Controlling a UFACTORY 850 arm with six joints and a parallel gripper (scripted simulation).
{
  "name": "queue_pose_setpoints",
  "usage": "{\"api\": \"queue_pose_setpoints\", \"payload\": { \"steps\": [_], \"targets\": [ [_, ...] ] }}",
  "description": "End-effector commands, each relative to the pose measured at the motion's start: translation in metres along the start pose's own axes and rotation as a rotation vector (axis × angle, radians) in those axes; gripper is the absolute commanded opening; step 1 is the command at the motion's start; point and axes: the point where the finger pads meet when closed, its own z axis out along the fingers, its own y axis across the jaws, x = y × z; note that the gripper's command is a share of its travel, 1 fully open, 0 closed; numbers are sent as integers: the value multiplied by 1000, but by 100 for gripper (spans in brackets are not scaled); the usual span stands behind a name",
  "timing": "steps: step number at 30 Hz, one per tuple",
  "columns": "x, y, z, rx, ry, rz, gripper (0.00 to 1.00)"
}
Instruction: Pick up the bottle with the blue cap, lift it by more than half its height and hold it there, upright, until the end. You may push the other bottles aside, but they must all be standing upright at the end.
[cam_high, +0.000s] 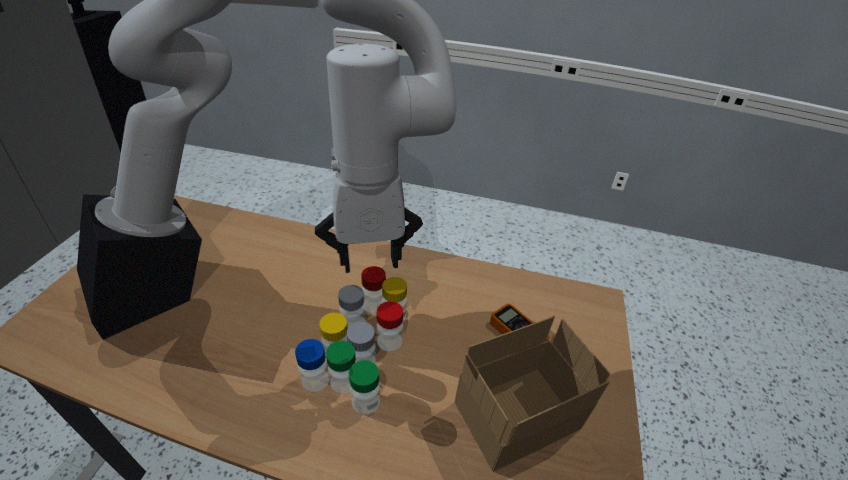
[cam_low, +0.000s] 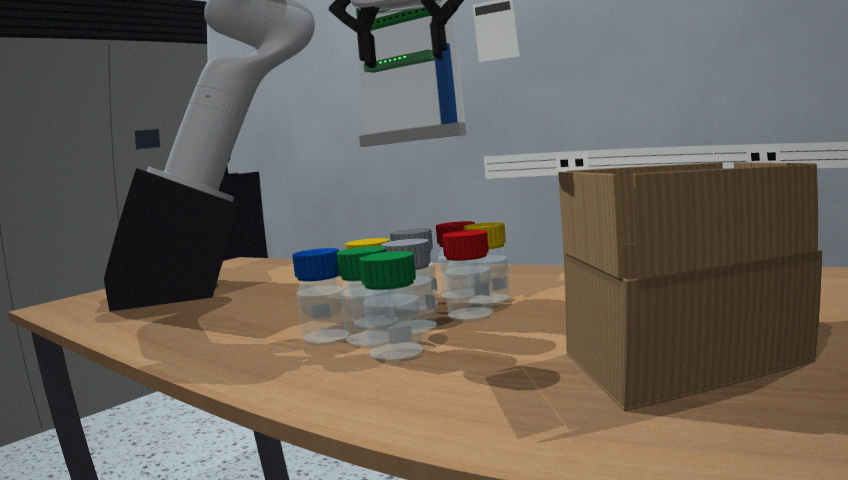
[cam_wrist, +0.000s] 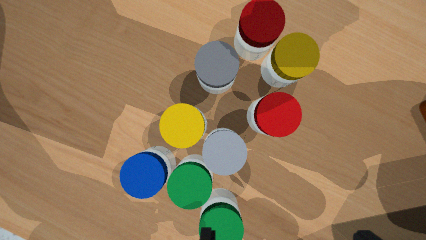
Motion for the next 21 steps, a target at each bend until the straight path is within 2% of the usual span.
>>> {"api": "queue_pose_setpoints", "payload": {
  "steps": [1,21],
  "targets": [
    [-2,-7,2,-1,-1,67,79],
    [-8,-46,18,-1,2,410,79]
  ]
}}
